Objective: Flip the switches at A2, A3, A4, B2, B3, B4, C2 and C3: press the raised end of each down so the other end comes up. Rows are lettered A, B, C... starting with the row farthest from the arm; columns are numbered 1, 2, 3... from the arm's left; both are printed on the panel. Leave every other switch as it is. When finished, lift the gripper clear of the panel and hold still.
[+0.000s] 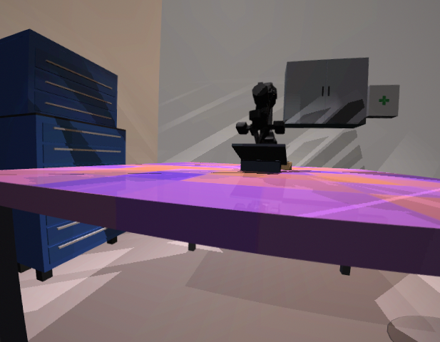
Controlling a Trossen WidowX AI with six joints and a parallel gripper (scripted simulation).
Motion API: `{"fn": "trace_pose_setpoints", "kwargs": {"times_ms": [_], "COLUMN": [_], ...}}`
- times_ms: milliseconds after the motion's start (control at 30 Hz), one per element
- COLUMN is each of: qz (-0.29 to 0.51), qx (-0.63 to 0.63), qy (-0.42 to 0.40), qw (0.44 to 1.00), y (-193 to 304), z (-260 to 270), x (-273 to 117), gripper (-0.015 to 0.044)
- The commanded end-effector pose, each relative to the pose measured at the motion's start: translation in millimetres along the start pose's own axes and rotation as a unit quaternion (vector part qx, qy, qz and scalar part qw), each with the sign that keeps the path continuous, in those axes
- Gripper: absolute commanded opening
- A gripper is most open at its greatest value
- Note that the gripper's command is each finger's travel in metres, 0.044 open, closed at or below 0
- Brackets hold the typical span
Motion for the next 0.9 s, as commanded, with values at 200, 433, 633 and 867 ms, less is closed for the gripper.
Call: {"fn": "trace_pose_setpoints", "kwargs": {"times_ms": [200,433,633,867], "qz": [0.001,0.001,0.001,0.001], "qx": [-0.002,-0.002,-0.002,-0.002], "qy": [-0.003,-0.003,-0.003,-0.003], "qw": [1.0,1.0,1.0,1.0], "y": [0.4,0.4,0.5,0.5], "z": [0.6,0.6,0.6,0.6], "x": [1.6,2.6,3.4,4.3], "gripper": [0.0,0.0,0.0,0.0]}}
Point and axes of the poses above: the point midway between the two fingers, 35 mm back from their tips, its own x axis out along the fingers, its own z axis across the jaws, y = z × x, the point moved 3 cm from there along -x, back along the fingers, and after that the axes turned 2 degrees about x, right-handed, at the moved point
